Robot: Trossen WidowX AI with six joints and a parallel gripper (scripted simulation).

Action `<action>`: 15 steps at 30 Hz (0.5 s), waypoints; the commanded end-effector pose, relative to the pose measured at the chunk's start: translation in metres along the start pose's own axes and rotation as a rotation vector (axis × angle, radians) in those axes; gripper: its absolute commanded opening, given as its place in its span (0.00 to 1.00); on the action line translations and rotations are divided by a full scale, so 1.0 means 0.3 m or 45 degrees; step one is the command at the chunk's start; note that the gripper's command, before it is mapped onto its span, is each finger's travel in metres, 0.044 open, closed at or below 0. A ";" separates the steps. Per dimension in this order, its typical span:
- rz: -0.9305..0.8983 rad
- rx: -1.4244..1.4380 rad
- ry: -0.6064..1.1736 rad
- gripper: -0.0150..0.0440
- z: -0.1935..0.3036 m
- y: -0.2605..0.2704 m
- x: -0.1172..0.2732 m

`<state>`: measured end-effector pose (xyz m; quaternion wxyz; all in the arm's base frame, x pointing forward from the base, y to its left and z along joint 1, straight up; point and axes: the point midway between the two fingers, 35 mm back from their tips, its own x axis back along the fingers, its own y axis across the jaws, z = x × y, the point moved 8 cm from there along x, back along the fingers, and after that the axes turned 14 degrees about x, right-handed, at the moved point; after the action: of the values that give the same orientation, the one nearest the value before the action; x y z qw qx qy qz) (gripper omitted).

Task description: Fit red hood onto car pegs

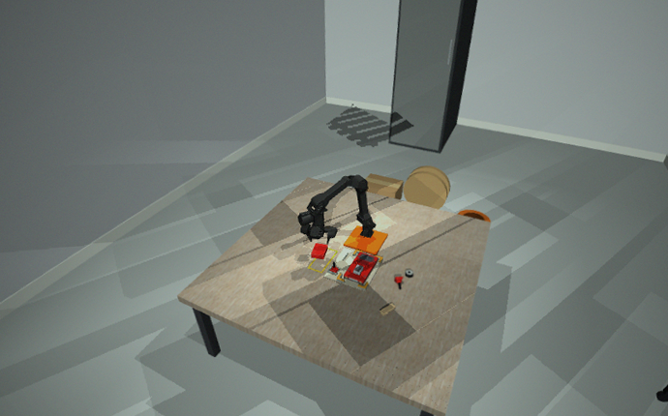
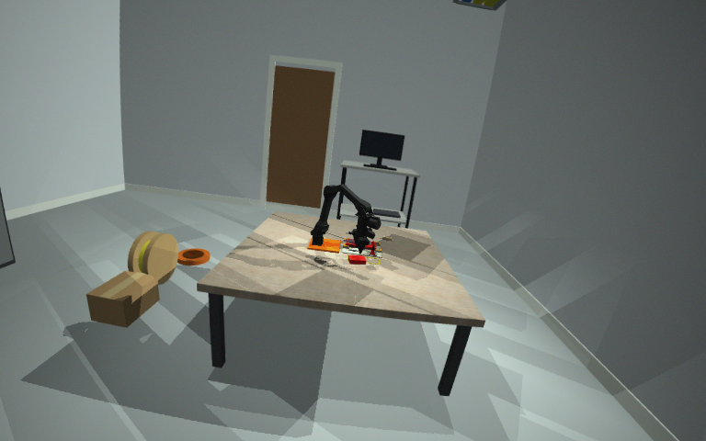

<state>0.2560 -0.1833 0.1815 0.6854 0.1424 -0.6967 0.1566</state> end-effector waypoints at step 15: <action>0.003 0.005 0.005 1.00 -0.001 -0.003 -0.042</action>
<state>0.2569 -0.1839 0.1716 0.6854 0.1424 -0.6967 0.1567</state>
